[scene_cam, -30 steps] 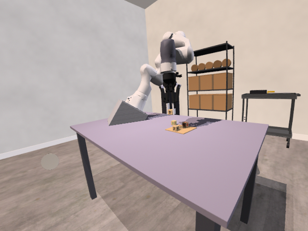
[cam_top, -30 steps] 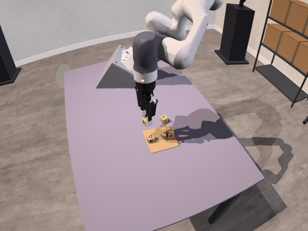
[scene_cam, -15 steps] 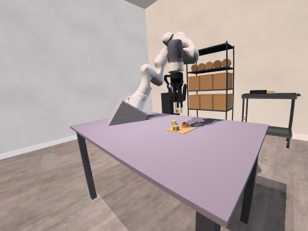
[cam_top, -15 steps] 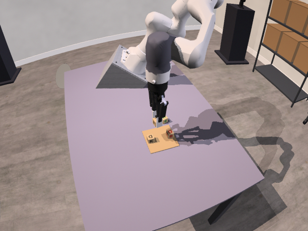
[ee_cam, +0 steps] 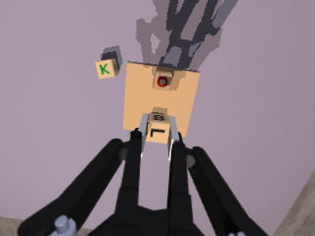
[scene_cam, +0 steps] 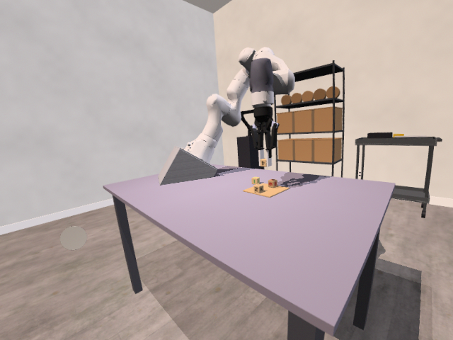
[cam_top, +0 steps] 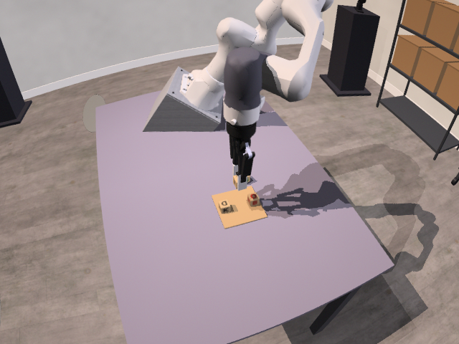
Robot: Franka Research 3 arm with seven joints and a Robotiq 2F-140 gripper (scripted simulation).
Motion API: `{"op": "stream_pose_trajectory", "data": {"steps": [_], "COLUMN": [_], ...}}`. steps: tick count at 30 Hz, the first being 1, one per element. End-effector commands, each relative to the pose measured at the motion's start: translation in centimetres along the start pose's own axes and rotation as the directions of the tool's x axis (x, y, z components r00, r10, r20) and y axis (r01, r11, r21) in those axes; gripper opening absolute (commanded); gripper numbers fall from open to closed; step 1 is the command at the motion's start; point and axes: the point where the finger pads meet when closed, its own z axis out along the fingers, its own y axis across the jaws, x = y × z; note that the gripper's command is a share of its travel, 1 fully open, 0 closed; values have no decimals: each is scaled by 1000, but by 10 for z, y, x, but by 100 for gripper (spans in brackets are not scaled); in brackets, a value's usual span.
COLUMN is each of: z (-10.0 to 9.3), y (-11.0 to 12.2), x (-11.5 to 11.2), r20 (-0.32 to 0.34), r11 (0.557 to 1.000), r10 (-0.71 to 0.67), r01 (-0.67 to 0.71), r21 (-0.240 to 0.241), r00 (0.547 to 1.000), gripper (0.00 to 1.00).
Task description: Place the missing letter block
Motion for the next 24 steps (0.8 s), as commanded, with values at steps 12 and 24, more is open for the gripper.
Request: {"op": "stream_pose_trajectory", "data": {"steps": [12, 24], "z": [15, 61], "y": [-1, 0], "x": [0, 0], "r20": [3, 3], "r11": [999, 999], "r10": [40, 40], "r01": [-40, -40], "r21": [2, 2], "r00": [999, 999], "gripper": [16, 16]}}
